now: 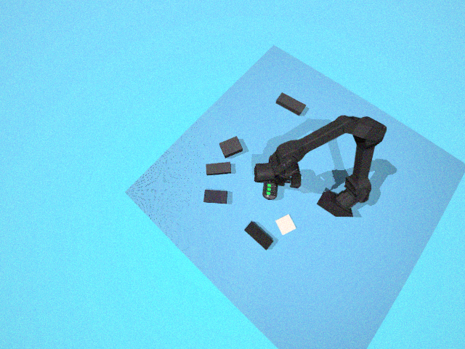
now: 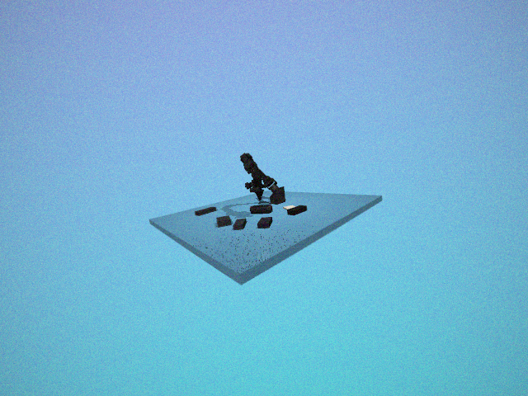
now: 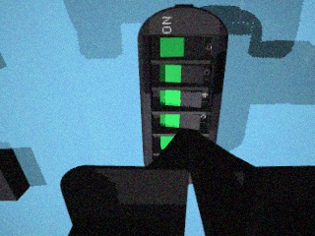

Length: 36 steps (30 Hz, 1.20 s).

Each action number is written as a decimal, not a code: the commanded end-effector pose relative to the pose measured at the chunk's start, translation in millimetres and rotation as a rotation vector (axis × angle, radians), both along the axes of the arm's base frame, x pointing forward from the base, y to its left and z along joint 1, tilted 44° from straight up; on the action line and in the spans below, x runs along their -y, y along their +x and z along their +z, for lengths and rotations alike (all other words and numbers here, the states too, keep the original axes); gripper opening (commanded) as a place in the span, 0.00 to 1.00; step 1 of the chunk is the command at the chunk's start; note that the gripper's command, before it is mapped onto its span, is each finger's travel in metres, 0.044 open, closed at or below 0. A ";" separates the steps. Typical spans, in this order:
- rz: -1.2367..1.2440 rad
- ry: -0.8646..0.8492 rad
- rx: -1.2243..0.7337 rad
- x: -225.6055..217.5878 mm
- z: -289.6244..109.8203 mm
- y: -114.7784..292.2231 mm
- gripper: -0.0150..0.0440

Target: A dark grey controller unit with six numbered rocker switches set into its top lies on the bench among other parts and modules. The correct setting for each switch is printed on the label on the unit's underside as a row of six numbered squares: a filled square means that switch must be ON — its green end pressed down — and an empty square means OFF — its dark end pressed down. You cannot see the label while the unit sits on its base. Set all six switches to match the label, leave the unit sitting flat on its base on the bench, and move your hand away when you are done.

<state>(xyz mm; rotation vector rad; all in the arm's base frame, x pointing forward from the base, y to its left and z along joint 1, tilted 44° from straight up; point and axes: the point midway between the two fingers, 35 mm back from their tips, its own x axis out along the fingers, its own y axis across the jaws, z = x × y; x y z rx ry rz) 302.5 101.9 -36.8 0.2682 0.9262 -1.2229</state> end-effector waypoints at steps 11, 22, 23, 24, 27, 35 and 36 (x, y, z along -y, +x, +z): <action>-0.004 0.001 0.000 13.6 -3.6 -14.5 0.25; -0.005 -0.001 -0.001 35.9 -8.7 -39.0 0.25; -0.005 -0.001 -0.001 35.9 -8.8 -38.9 0.25; -0.009 0.002 -0.001 34.4 -8.9 -38.2 0.25; -0.009 0.002 -0.001 34.6 -8.9 -38.3 0.25; -0.009 0.004 -0.001 24.3 1.1 -38.0 0.39; -0.009 0.005 -0.001 16.9 8.6 -38.2 0.43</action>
